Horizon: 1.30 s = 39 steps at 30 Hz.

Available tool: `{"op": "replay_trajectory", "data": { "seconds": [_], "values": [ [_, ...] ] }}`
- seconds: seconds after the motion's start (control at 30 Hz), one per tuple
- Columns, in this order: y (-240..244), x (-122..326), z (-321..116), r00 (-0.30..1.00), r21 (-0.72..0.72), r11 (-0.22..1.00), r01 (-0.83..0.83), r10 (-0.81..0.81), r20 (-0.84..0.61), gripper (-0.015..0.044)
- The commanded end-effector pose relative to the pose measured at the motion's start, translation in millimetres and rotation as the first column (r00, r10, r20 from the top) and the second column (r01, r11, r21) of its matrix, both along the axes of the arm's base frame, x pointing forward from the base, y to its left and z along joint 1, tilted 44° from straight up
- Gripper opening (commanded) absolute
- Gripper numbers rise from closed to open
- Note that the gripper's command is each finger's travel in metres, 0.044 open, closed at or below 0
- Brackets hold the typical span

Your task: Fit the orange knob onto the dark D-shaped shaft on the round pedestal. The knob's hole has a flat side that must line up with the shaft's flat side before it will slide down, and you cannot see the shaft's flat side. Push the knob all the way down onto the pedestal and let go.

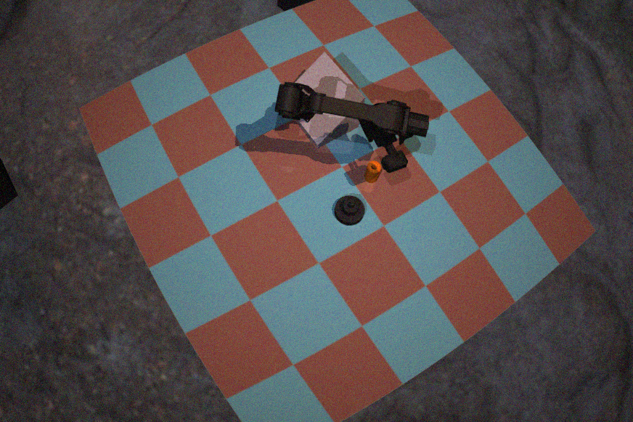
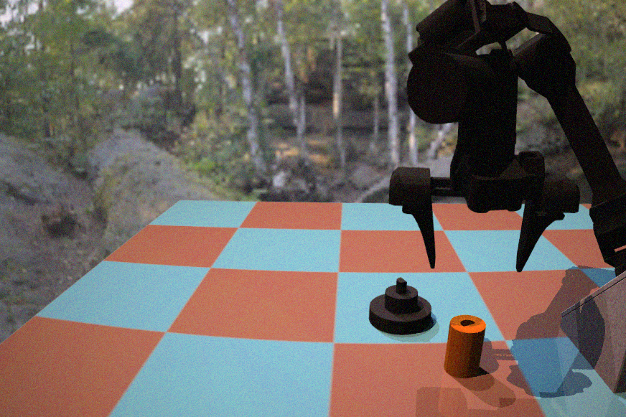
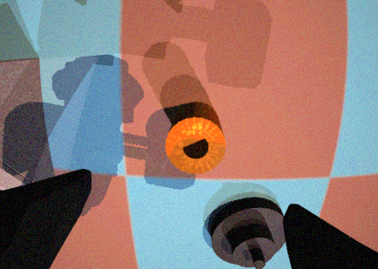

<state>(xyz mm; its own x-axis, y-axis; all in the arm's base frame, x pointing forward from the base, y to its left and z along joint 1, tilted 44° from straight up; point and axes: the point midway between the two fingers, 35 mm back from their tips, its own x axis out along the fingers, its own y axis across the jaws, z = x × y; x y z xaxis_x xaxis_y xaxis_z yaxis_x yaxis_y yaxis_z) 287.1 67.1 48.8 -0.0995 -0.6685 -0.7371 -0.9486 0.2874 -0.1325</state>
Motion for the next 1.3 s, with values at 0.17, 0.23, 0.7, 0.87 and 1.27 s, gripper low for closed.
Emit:
{"op": "replay_trajectory", "data": {
  "seconds": [0.17, 0.23, 0.7, 0.87, 1.27],
  "values": [
    [-0.3, 0.7, -0.2, 0.738, 0.059, 0.855, 0.516, -0.478, 0.476, 0.044],
    [-0.4, 0.7, -0.3, 0.592, 0.119, 0.773, 0.623, -0.565, 0.575, 0.044],
    [-0.5, 0.7, -0.4, 0.094, 0.35, 0.497, 0.794, -0.669, 0.737, 0.044],
    [-0.5, 0.7, -0.4, 0.094, 0.35, 0.497, 0.794, -0.669, 0.737, 0.044],
    [-30.7, -3.5, -32.9, 0.094, 0.35, 0.497, 0.794, -0.669, 0.738, 0.044]
  ]
}}
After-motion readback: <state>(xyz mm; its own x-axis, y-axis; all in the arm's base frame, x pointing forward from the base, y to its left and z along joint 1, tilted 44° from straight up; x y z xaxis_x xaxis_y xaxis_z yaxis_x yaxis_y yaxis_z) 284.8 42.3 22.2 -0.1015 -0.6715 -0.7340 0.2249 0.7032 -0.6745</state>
